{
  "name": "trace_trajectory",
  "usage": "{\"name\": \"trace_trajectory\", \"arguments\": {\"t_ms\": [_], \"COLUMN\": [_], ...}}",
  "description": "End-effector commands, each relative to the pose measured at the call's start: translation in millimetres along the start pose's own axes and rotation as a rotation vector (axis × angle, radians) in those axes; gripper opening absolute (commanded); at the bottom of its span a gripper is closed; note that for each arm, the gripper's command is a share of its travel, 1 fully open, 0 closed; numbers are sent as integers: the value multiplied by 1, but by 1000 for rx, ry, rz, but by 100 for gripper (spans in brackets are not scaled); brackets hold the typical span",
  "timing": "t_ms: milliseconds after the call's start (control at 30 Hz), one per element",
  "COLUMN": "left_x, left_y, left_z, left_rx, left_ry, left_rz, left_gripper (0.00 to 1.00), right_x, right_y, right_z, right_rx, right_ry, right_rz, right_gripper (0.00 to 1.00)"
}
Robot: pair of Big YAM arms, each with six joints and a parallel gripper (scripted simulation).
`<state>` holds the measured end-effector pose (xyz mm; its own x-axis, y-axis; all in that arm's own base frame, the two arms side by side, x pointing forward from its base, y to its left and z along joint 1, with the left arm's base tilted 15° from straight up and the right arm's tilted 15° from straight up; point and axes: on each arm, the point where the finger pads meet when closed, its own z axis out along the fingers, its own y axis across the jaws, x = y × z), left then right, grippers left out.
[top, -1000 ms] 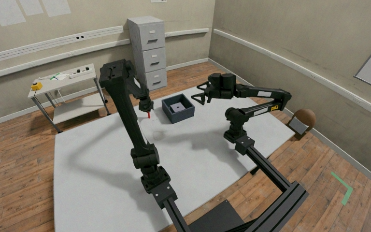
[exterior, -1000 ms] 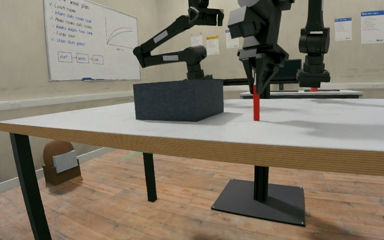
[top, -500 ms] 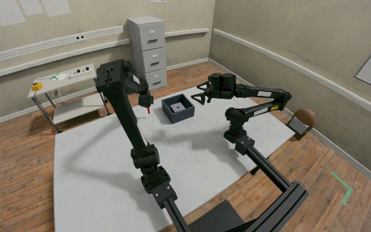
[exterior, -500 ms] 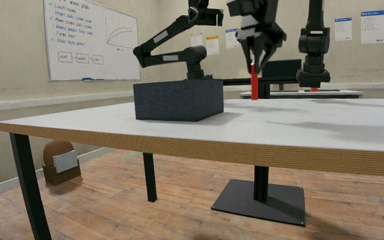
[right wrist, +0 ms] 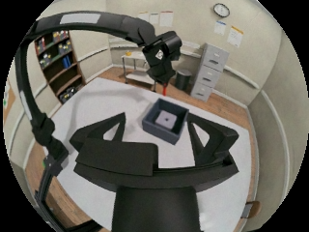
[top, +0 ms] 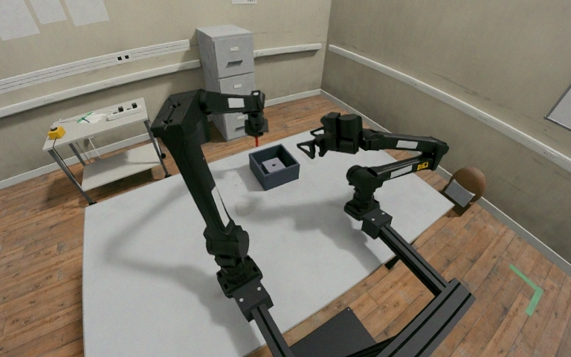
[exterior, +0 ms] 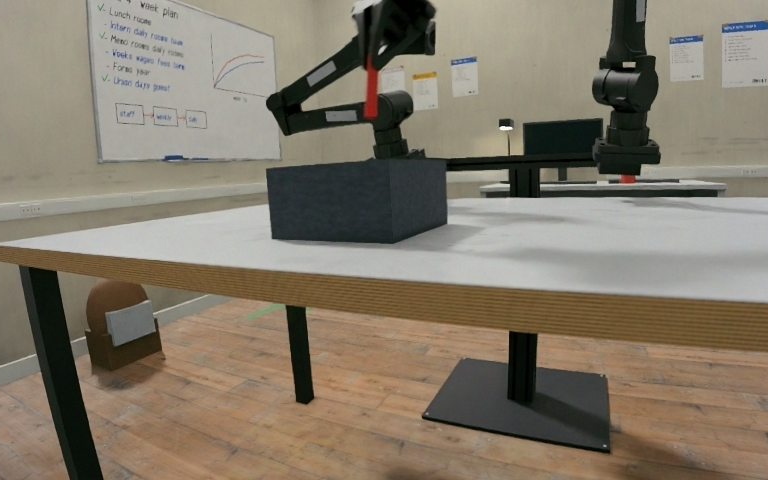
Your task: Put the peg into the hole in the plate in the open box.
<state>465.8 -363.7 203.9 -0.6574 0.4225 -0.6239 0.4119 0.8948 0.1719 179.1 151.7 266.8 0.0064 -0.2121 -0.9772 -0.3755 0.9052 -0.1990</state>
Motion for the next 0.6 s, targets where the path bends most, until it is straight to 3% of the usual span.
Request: {"name": "trace_trajectory", "arguments": {"t_ms": [0, 67, 167, 500, 567], "left_x": [-1, 29, 44, 38, 60], "left_y": [-50, -70, -81, -70, -70], "left_z": [12, 24, 30, 36, 52], "left_rx": [23, 34, 43, 43, 34], "left_ry": [36, 97, 131, 107, 146], "left_rz": [-6, 15, 31, 24, 38], "left_gripper": [7, 7, 7, 7, 7], "right_x": [-7, -4, -2, 0, 0], "right_y": [-13, -21, -27, -33, -34], "right_z": [-4, -4, -5, -6, -6], "right_rx": [45, 90, 126, 164, 165], "right_ry": [3, 11, 17, 22, 22], "right_rz": [63, 74, 83, 92, 92], "right_gripper": [100, 100, 100, 100, 100]}}
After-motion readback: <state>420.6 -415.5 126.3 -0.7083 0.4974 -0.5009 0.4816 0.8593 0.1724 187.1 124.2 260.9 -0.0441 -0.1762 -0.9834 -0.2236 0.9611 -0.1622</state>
